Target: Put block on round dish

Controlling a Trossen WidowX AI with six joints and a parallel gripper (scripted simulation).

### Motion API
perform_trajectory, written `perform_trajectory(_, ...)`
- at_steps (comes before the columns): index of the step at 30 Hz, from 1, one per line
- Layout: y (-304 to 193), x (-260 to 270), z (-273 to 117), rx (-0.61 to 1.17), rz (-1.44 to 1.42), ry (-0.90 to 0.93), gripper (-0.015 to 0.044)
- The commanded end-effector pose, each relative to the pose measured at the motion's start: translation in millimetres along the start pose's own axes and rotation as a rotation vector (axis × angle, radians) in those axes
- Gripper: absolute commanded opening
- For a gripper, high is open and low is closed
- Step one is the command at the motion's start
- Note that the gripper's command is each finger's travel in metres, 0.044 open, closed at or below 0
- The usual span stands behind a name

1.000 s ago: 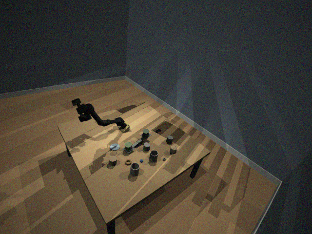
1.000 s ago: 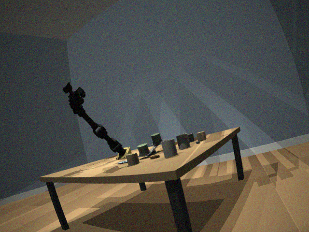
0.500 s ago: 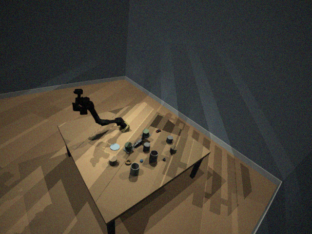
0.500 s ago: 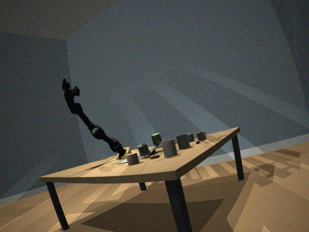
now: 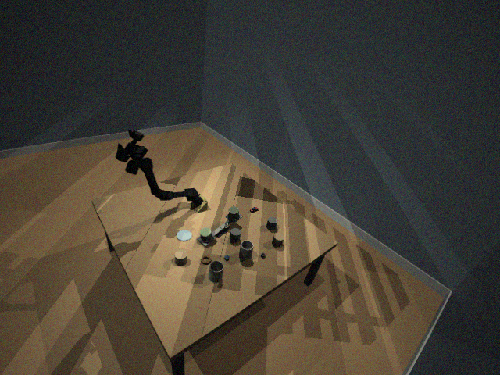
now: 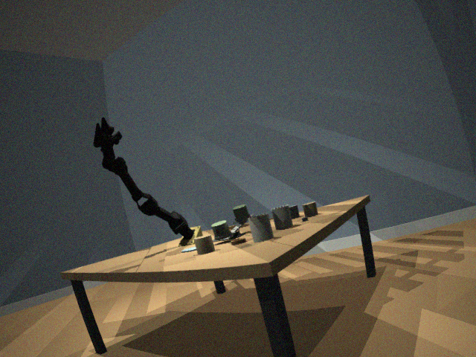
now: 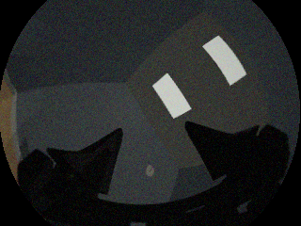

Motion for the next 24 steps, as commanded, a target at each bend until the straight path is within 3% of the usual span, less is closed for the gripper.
perform_trajectory(1, -8, -32, -4, 0.016, -0.111, -0.079, 0.0440)
perform_trajectory(24, -2, -119, -19, 0.051, -0.497, -0.290, 0.0440)
Point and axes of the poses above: the point midway between the two fingers, 35 mm back from their tips, its own z axis out along the fingers, its own x axis across the jaws, y = z × x, the point moved 2 cm from there along -z, back along the fingers, and after that the axes turned 14 degrees about -z, right-handed, at the moved point
